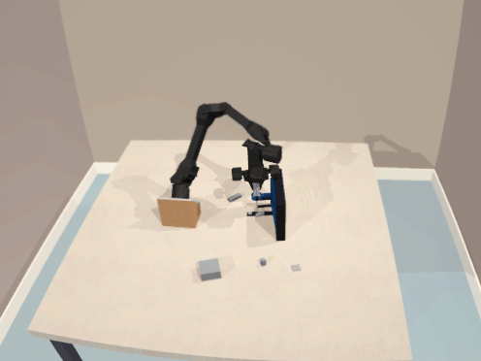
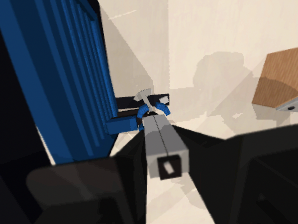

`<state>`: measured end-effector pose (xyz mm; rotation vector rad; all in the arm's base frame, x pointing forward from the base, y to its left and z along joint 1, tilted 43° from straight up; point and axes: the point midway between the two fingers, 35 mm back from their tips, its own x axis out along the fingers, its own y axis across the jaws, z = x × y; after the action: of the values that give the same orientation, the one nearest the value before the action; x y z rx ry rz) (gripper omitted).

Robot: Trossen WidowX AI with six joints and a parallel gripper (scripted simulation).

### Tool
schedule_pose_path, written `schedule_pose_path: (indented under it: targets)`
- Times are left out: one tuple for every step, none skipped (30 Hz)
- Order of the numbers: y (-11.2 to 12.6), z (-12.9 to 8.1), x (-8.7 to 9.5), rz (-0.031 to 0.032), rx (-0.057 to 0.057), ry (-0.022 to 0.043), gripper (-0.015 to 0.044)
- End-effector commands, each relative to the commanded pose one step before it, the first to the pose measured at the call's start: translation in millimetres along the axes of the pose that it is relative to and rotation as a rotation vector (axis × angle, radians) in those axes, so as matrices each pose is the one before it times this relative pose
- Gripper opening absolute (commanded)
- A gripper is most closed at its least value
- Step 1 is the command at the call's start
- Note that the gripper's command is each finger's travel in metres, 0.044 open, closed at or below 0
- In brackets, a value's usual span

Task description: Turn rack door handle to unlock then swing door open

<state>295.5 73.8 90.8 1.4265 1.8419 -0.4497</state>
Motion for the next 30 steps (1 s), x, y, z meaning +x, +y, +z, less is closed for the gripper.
schedule_pose_path:
  targets:
    - [-4.57, 2.75, -0.20, -0.00032, -0.0817, -0.00608, 0.0023]
    - [-1.27, 0.42, 0.00, -0.00006, -0.0175, -0.00003, 0.0023]
    - [-1.28, 0.40, 0.00, -0.00006, -0.0175, -0.00002, 0.0023]
    - [-1.40, 0.45, 0.00, -0.00007, -0.0168, -0.00004, 0.0023]
    - [-1.41, 0.42, 0.00, -0.00007, -0.0169, -0.00003, 0.0023]
    - [-1.42, 0.39, 0.01, -0.00007, -0.0169, -0.00002, 0.0023]
    - [-1.58, 0.47, 0.00, -0.00008, -0.0166, -0.00005, 0.0023]
    - [-1.59, 0.43, 0.00, -0.00008, -0.0167, -0.00003, 0.0023]
    - [-1.60, 0.40, 0.01, -0.00008, -0.0167, -0.00002, 0.0023]
    - [-1.73, 0.46, 0.00, -0.00009, -0.0164, -0.00005, 0.0023]
    - [-1.75, 0.42, 0.01, -0.00009, -0.0164, -0.00003, 0.0023]
    - [-1.75, 0.37, 0.01, -0.00009, -0.0164, -0.00002, 0.0023]
    - [-1.90, 0.45, 0.00, -0.00010, -0.0163, -0.00005, 0.0023]
    - [-1.91, 0.40, 0.01, -0.00010, -0.0163, -0.00003, 0.0023]
    - [-1.92, 0.35, 0.02, -0.00009, -0.0163, -0.00001, 0.0023]
    - [-1.90, 0.41, 0.01, -0.00011, -0.0149, -0.00005, 0.0023]
    - [-1.91, 0.36, 0.01, -0.00010, -0.0150, -0.00003, 0.0023]
    - [-1.91, 0.32, 0.02, -0.00009, -0.0150, -0.00001, 0.0023]
    - [-2.08, 0.43, 0.00, -0.00012, -0.0152, -0.00007, 0.0023]
    - [-2.09, 0.38, 0.01, -0.00011, -0.0153, -0.00004, 0.0023]
    - [-2.10, 0.33, 0.02, -0.00010, -0.0153, -0.00002, 0.0023]
    - [-2.06, 0.40, 0.00, -0.00012, -0.0143, -0.00006, 0.0023]
    - [-2.06, 0.35, 0.01, -0.00011, -0.0143, -0.00004, 0.0023]
    - [-2.06, 0.30, 0.02, -0.00010, -0.0143, -0.00001, 0.0023]
    - [-2.03, 0.37, 0.01, -0.00012, -0.0135, -0.00006, 0.0023]
    - [-2.04, 0.33, 0.01, -0.00011, -0.0136, -0.00003, 0.0023]
    - [-2.04, 0.28, 0.02, -0.00009, -0.0136, -0.00001, 0.0023]
    - [-2.22, 0.41, 0.01, -0.00013, -0.0144, -0.00006, 0.0023]
    - [-2.24, 0.35, 0.01, -0.00012, -0.0145, -0.00003, 0.0023]
    - [-2.24, 0.30, 0.02, -0.00010, -0.0145, 0.00000, 0.0023]
